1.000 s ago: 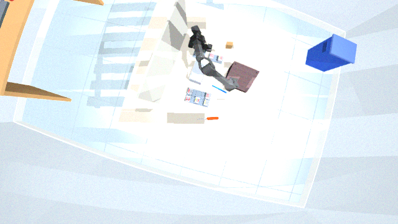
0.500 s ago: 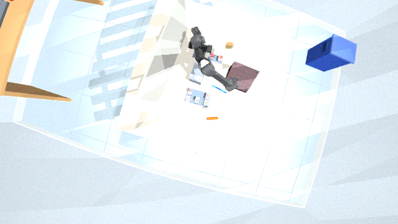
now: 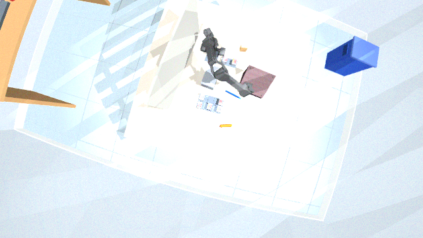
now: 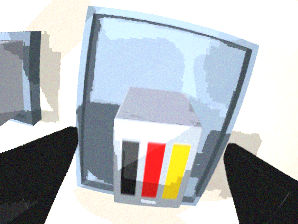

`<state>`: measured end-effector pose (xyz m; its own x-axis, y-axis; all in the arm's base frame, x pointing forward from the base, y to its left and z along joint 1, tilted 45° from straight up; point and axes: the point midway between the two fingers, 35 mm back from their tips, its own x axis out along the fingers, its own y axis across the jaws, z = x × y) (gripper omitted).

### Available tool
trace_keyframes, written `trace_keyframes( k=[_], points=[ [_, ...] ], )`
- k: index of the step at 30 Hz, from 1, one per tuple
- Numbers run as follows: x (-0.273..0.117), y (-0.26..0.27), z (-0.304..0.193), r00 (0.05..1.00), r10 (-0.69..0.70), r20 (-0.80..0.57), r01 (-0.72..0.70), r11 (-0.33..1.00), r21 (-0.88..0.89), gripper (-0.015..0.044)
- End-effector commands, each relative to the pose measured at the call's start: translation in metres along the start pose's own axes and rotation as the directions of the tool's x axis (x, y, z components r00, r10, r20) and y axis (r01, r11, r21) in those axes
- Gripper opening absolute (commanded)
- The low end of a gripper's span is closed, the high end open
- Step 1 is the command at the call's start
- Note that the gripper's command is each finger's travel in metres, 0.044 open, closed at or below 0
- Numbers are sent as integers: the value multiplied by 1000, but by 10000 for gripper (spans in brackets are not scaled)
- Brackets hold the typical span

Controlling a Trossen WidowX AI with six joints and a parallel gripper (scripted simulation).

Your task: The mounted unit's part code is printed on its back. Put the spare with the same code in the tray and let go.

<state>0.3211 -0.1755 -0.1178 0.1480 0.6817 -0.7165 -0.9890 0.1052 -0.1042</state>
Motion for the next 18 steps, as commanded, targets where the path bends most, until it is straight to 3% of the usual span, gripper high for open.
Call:
trace_keyframes(
  k=[1, 7, 18],
  points=[
    [-20, -2, -2, 1000, -1, -4, 1, 1000, -2, 440],
    [-102, 1, 0, 1000, -1, -2, 1, 1000, 2, 440],
    [-104, -1, -4, 1000, -26, -16, 26, 1000, 6, 440]
  ],
)
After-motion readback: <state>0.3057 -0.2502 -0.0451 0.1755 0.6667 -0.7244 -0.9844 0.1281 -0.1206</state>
